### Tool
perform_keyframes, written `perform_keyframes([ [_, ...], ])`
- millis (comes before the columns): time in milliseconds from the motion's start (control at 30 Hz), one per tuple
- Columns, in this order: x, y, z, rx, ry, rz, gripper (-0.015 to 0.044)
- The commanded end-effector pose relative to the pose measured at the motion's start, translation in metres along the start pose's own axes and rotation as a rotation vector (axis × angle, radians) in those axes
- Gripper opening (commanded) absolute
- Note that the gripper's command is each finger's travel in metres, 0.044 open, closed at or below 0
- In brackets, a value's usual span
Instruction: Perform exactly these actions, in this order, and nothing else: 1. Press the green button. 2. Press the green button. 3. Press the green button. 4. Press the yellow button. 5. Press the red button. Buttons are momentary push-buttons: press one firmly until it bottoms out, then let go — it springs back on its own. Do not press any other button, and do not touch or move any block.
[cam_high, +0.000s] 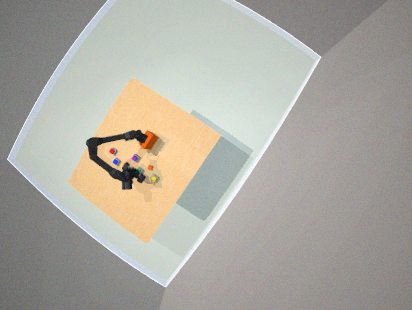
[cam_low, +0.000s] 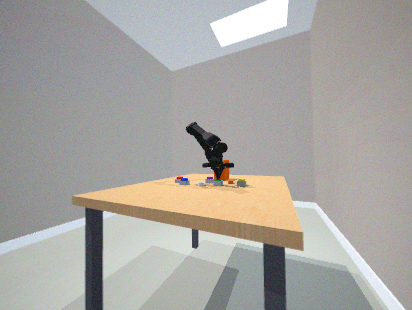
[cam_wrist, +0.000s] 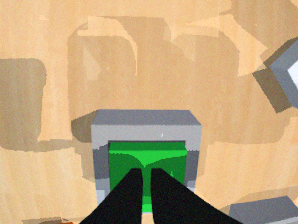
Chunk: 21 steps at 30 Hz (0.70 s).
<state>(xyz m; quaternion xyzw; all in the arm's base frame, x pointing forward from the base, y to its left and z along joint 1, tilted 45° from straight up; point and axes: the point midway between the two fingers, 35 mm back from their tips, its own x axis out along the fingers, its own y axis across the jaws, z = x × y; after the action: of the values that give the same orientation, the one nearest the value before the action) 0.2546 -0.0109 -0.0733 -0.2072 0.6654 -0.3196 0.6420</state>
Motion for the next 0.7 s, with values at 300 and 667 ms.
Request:
perform_keyframes([
  [300, 0.002, -0.001, -0.003, -0.011, 0.006, -0.006, 0.0020],
  [667, -0.031, 0.000, -0.003, -0.011, 0.006, -0.004, 0.0020],
])
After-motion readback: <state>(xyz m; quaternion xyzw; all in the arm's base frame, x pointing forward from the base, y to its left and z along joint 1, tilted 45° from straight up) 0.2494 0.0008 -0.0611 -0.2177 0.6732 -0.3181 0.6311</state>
